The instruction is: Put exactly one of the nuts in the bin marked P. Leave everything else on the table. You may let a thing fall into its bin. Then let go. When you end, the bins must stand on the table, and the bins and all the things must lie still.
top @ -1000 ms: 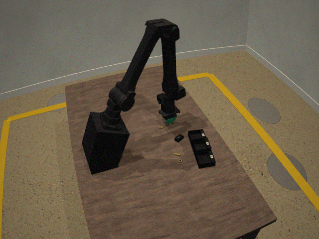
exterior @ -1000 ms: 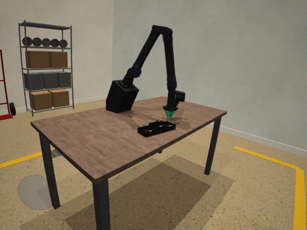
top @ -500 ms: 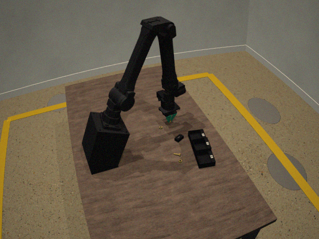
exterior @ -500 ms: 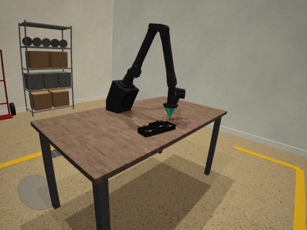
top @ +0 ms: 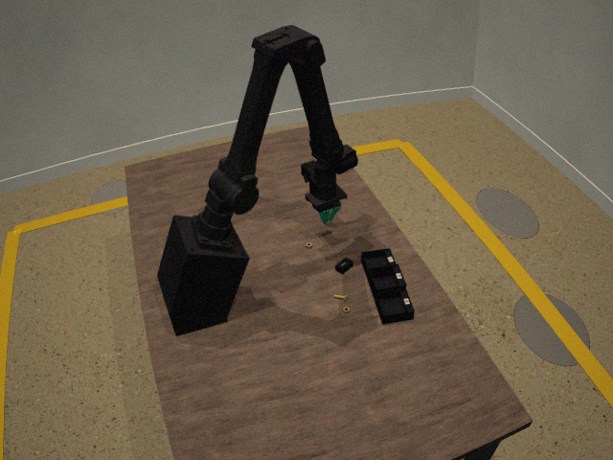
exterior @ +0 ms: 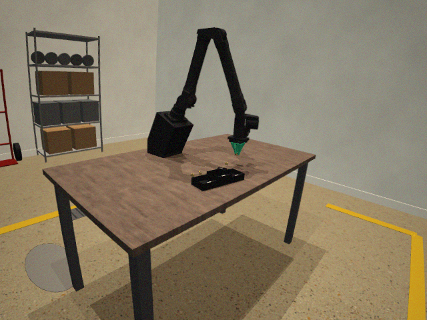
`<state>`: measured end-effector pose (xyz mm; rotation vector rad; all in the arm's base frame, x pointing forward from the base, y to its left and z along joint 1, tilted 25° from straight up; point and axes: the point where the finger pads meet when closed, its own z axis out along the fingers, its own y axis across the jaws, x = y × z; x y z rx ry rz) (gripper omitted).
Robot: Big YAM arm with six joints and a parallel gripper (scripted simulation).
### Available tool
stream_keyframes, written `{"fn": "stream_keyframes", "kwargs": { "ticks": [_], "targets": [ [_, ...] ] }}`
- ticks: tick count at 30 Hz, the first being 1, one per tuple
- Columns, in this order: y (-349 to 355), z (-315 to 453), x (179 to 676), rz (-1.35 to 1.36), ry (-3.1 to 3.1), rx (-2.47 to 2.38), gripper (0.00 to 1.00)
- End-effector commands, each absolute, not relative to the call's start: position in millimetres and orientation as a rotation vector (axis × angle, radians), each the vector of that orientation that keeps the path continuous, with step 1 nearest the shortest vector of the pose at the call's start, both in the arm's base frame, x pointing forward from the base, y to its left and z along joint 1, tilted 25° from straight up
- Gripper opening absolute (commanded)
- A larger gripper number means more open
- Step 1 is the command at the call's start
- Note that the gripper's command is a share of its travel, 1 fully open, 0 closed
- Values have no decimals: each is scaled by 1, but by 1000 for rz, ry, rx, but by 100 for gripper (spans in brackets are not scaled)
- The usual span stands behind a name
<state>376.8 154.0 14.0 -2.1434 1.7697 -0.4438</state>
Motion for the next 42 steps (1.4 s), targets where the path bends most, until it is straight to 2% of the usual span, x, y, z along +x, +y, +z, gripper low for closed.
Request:
{"fn": "stream_keyframes", "kwargs": {
  "ticks": [1,42],
  "targets": [
    [153,7,368,-424,1795,-2157,11],
    [156,2,369,-428,1787,-2151,11]
  ]
}}
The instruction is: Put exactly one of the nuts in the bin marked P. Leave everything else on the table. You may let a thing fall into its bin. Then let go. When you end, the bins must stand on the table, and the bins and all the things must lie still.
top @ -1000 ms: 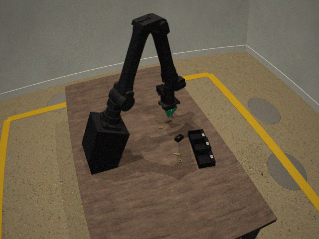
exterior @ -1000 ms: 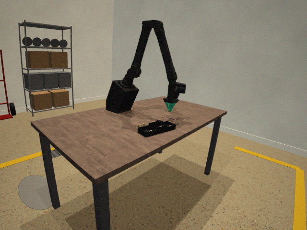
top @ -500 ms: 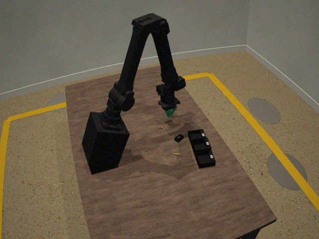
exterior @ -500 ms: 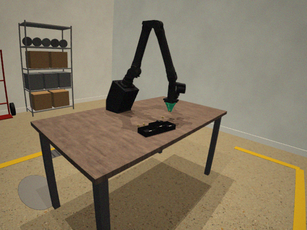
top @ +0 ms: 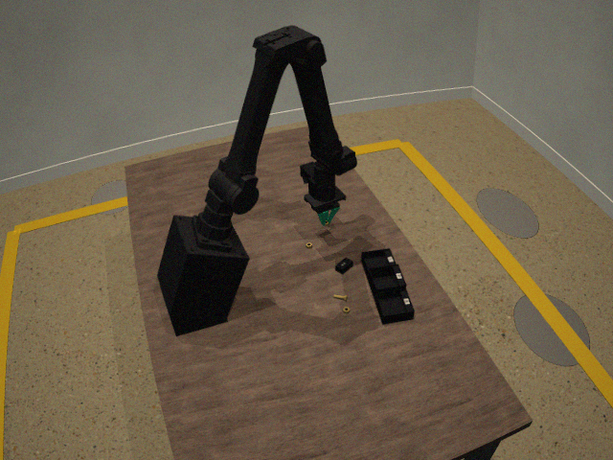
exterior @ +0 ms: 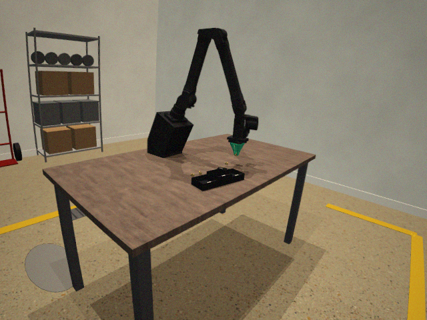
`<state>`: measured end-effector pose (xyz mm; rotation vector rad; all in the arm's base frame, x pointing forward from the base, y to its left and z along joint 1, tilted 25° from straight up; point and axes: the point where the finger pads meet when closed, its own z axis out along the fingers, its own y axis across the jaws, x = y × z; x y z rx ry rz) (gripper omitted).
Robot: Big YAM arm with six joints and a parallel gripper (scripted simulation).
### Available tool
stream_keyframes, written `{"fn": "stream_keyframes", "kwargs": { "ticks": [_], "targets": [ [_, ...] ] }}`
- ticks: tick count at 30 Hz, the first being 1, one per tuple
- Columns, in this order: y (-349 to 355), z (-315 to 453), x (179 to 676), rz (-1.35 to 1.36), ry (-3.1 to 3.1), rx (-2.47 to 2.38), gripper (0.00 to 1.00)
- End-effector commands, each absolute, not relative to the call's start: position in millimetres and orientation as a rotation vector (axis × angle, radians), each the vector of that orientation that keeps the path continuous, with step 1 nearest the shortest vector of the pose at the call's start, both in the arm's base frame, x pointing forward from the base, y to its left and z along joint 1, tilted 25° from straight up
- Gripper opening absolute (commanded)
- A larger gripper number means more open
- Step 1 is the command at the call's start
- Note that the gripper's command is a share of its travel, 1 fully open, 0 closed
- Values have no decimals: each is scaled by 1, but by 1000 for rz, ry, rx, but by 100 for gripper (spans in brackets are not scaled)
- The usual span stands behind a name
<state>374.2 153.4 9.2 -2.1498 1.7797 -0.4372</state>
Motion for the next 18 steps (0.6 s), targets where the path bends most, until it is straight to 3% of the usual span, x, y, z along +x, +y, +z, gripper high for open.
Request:
{"fn": "stream_keyframes", "kwargs": {
  "ticks": [1,18],
  "targets": [
    [156,2,369,-427,1787,-2151,11],
    [156,1,369,-428,1787,-2151,11]
  ]
}}
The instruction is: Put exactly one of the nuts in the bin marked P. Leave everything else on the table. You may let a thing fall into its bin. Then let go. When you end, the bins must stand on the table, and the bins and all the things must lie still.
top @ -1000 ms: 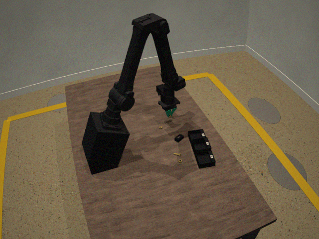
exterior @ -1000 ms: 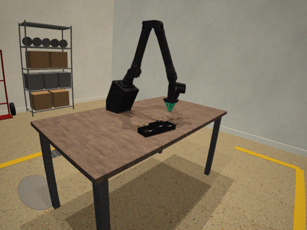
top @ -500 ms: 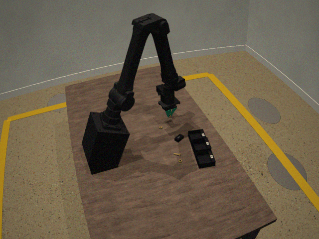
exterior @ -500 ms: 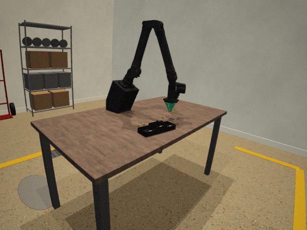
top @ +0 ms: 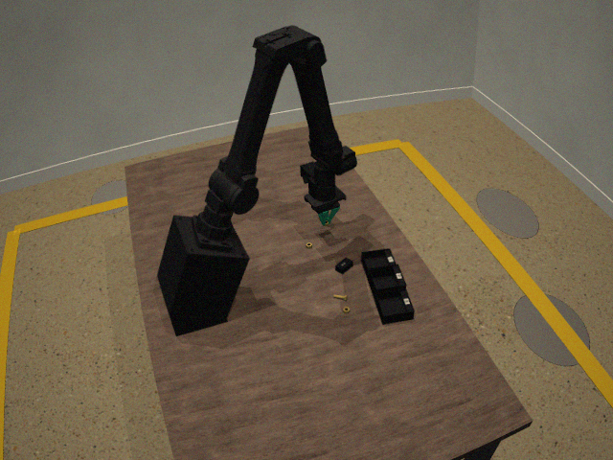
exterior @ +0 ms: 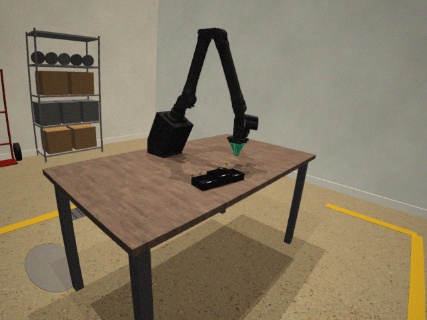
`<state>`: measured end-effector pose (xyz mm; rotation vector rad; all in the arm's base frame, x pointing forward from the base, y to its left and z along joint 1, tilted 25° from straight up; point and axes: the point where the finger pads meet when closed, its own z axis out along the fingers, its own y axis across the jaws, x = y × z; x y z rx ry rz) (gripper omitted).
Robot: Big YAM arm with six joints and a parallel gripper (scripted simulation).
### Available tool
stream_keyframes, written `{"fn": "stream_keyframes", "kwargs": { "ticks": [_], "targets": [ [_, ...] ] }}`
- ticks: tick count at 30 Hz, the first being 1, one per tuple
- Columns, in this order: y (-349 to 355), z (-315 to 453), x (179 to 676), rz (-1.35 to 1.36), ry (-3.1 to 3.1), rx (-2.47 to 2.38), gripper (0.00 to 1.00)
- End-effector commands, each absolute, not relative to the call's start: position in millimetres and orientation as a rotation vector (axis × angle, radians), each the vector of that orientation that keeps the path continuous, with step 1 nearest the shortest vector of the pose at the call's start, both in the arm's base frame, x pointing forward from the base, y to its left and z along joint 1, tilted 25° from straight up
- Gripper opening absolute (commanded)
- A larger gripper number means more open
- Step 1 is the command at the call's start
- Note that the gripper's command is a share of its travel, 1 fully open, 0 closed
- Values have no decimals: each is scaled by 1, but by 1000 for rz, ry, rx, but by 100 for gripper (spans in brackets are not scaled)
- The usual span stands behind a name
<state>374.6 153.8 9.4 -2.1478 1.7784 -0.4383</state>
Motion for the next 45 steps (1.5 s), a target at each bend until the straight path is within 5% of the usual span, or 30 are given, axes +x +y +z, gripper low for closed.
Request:
{"fn": "stream_keyframes", "kwargs": {
  "ticks": [1,45],
  "targets": [
    [156,1,369,-428,1786,-2150,11],
    [-29,34,434,-443,1784,-2150,11]
  ]
}}
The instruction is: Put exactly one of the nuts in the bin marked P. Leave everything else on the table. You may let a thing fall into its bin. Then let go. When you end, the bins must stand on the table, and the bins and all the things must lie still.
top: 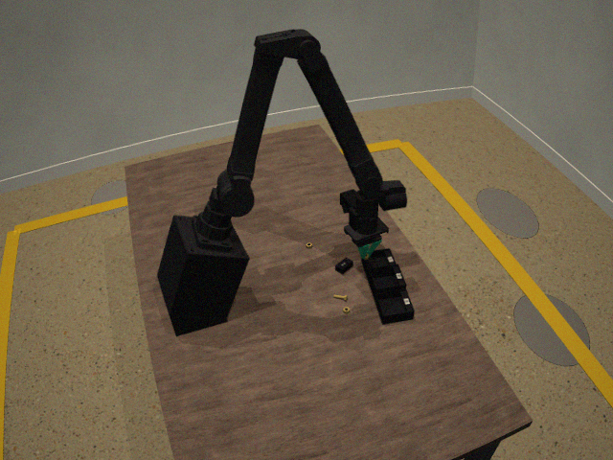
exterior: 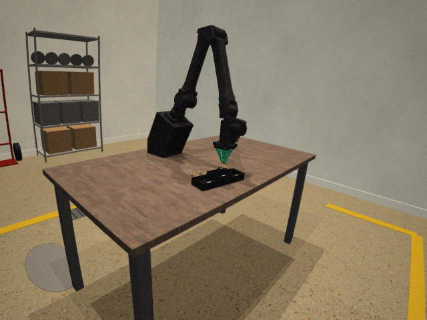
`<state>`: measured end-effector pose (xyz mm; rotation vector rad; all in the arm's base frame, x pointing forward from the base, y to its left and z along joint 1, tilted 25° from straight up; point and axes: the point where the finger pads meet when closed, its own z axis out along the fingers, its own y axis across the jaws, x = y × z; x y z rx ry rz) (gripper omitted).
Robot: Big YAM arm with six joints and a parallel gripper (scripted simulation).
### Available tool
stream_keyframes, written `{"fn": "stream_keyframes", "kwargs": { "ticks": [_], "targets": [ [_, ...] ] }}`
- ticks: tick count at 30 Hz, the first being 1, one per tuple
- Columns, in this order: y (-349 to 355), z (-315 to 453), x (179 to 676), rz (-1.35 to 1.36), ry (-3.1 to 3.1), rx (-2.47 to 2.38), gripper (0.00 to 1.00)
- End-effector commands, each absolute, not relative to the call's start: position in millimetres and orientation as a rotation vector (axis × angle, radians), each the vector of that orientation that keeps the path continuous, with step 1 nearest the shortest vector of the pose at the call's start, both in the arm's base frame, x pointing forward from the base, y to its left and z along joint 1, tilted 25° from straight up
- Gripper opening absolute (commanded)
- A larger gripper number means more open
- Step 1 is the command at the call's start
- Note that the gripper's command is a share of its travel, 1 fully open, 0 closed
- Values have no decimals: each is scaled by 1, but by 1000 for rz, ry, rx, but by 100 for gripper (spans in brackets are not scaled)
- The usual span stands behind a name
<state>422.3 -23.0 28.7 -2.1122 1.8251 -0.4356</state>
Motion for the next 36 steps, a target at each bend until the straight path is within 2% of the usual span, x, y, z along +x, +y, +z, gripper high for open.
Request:
{"fn": "stream_keyframes", "kwargs": {
  "ticks": [1,13,20,36],
  "targets": [
    [-35,34,436,-443,1784,-2150,11],
    [-104,42,457,-449,1785,-2148,11],
    [-87,40,458,-437,1763,-2173,11],
    [-96,44,471,-476,1760,-2150,11]
  ]
}}
